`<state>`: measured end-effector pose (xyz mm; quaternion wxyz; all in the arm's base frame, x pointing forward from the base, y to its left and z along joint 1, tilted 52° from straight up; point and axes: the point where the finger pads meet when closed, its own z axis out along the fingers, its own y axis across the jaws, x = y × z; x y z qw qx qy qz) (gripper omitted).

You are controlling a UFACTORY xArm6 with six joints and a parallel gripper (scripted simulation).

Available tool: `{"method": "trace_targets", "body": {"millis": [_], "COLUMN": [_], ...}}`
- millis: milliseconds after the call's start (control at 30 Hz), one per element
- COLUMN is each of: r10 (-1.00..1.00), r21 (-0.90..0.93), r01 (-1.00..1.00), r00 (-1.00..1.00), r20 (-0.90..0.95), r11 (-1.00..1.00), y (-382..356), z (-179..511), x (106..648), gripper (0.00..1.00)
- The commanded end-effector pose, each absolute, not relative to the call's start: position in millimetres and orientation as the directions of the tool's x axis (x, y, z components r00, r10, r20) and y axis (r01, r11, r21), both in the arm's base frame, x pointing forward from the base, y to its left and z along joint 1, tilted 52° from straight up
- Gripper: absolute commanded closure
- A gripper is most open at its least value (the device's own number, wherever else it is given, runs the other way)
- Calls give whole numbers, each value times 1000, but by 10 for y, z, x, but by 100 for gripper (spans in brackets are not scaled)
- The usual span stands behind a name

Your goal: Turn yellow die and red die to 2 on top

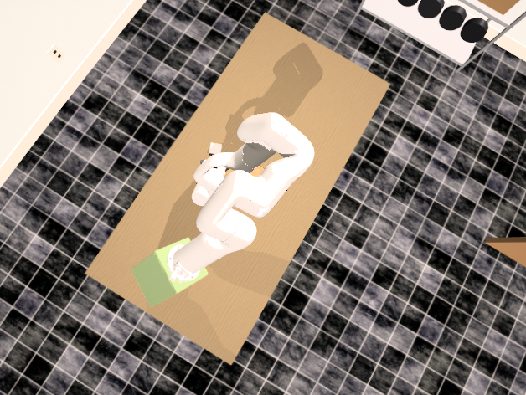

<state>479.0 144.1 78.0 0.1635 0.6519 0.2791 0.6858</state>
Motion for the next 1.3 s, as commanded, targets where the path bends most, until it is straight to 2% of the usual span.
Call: {"method": "trace_targets", "body": {"millis": [0, 567, 933, 1267], "r10": [588, 588, 588, 588], "r21": [596, 596, 596, 596], "r01": [140, 140, 140, 140], "r00": [-97, -97, -97, -97], "r20": [803, 803, 803, 803], "r11": [-791, -791, -791, -791], "y": [1443, 1367, 1369, 1499], "z": [783, 785, 800, 1036], "x": [4771, 4329, 4279, 4009], "gripper": [69, 69, 69, 69]}}
